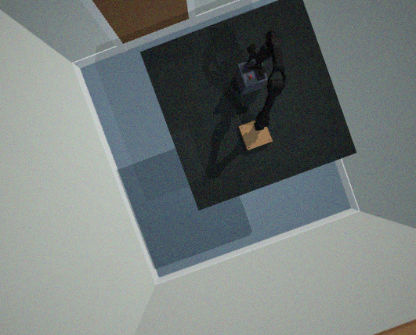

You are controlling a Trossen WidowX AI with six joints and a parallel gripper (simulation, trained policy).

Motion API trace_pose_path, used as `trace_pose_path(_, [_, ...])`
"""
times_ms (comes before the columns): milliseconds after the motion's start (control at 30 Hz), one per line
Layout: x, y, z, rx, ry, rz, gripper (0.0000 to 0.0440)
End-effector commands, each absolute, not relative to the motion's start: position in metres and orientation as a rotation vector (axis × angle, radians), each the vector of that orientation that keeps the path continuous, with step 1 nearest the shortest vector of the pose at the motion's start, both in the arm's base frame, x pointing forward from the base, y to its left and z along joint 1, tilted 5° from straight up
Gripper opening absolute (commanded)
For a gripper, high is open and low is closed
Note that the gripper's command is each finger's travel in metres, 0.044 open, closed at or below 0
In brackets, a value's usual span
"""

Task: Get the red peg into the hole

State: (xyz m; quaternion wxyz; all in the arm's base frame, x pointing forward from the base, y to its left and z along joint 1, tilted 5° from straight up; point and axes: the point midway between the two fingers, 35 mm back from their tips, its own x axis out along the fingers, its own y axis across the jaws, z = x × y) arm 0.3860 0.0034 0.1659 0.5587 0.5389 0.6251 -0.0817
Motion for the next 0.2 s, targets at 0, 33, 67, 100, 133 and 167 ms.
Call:
trace_pose_path(0, [0.3965, 0.0092, 0.1826, 1.267, 1.434, -0.092, 0.0133])
trace_pose_path(33, [0.3968, 0.0096, 0.1845, 1.265, 1.431, -0.082, 0.0134])
trace_pose_path(67, [0.3975, 0.009, 0.186, 1.264, 1.425, -0.076, 0.0134])
trace_pose_path(100, [0.3978, 0.0094, 0.1879, 1.261, 1.421, -0.066, 0.0134])
trace_pose_path(133, [0.3981, 0.0096, 0.1897, 1.258, 1.418, -0.058, 0.0134])
trace_pose_path(167, [0.3984, 0.0099, 0.1916, 1.256, 1.414, -0.049, 0.0134])
